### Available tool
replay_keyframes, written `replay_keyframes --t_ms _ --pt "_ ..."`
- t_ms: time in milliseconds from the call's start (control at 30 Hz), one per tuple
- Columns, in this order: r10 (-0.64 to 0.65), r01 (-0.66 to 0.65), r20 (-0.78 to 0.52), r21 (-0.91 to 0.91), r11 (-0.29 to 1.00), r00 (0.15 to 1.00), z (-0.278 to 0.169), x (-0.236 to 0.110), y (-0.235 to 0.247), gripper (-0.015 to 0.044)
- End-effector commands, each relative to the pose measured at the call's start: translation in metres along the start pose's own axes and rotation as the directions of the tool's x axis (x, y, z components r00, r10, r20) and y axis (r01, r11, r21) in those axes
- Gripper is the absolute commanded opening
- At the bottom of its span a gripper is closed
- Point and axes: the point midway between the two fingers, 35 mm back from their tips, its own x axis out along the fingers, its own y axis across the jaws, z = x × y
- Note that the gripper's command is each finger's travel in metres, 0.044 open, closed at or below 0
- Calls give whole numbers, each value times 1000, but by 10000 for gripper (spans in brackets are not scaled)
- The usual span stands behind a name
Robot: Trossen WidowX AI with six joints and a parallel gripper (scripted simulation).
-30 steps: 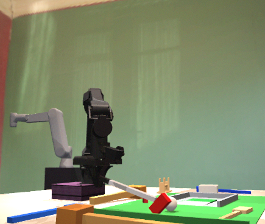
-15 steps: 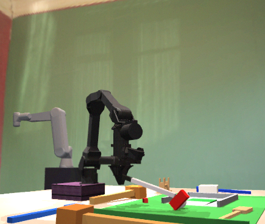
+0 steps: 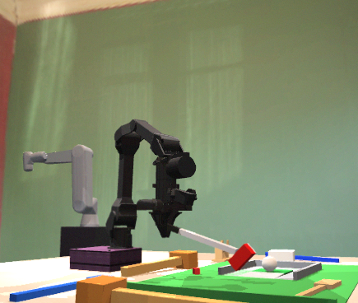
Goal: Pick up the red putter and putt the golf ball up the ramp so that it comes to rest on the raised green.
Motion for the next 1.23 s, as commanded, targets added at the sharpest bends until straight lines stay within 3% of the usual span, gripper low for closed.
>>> replay_keyframes --t_ms 0,1200 --pt "-10 10 21 3 1000 1000 2 -28 0 0" --pt "-6 6 15 0 1000 1000 1 -20 0 0"
